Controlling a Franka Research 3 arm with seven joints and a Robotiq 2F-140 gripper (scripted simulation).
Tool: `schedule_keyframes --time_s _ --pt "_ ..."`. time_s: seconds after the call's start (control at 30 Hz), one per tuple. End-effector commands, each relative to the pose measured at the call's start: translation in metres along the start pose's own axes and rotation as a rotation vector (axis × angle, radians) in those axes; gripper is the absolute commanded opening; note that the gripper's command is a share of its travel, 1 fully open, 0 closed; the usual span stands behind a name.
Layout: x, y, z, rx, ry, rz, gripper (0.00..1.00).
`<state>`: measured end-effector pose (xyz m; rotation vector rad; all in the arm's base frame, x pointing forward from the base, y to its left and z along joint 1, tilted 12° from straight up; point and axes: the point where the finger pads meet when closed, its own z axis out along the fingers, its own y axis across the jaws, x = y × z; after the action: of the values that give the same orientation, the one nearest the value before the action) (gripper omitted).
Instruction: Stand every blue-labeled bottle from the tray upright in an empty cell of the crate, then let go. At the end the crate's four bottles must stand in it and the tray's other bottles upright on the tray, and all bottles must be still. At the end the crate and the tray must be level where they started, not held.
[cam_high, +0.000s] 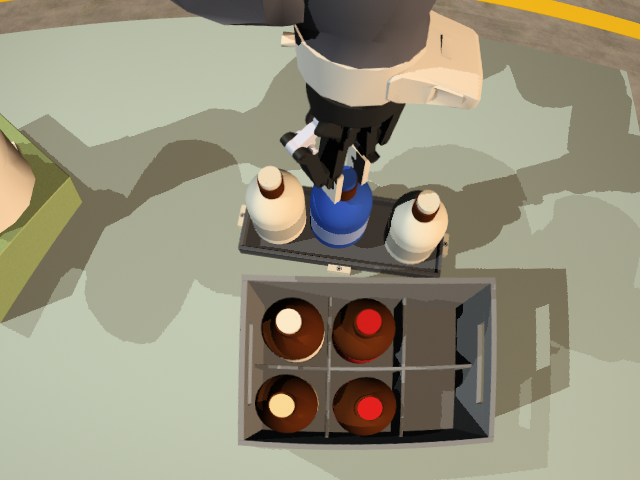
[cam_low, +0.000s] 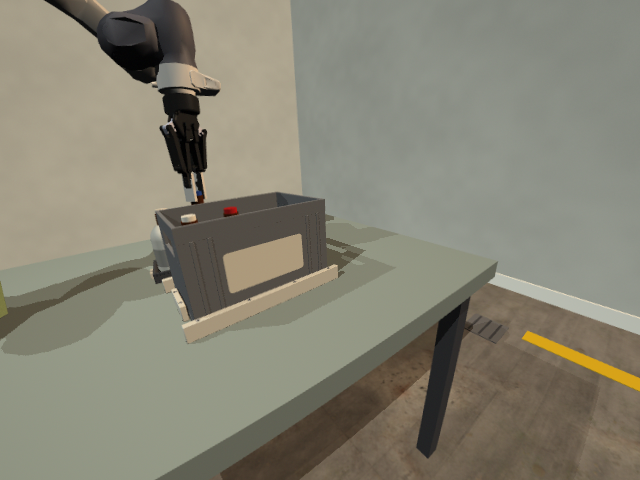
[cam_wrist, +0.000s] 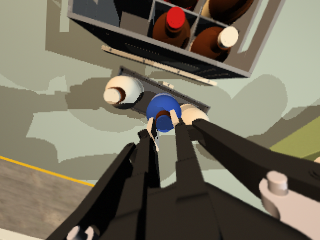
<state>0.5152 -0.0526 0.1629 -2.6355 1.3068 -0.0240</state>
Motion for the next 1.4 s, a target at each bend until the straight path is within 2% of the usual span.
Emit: schedule_keyframes --time_s 0.0,0.97,1.37 --pt "0.005 -0.002 -0.007 0.01 0.011 0.001 0.0" --pt "0.005 -0.003 -0.009 0.01 0.011 0.001 0.0" --pt "0.006 -0.003 -0.018 0.01 0.011 0.001 0.0"
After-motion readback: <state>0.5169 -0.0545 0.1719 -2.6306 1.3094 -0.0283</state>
